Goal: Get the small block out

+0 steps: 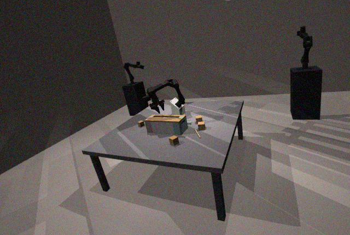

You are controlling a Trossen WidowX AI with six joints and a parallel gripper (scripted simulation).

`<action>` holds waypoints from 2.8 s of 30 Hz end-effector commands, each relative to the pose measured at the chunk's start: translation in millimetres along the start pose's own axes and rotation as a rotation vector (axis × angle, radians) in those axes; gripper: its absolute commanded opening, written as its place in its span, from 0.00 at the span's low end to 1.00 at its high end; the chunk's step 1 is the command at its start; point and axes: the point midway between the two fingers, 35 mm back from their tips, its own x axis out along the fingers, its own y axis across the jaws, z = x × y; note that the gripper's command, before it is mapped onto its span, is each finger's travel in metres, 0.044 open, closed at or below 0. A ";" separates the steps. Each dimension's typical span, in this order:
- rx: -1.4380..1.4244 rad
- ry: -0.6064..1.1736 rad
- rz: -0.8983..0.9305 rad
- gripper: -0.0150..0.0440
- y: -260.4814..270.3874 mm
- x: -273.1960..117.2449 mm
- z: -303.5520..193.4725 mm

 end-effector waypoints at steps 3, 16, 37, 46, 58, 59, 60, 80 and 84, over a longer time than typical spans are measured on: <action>0.015 0.004 0.000 0.93 1.5 5.4 -0.1; 0.025 0.006 0.001 0.93 2.3 25.7 6.8; 0.041 0.013 0.000 0.93 0.5 59.0 14.2; 0.047 0.018 0.000 0.93 -1.4 72.7 16.5; 0.035 0.012 0.001 0.93 1.5 72.2 3.0; 0.035 0.012 0.001 0.93 1.6 72.7 1.5; 0.035 0.013 0.001 0.93 1.7 73.3 -0.1; 0.035 0.014 0.001 0.93 3.2 84.1 -31.9; 0.036 0.015 0.001 0.93 3.6 86.3 -38.3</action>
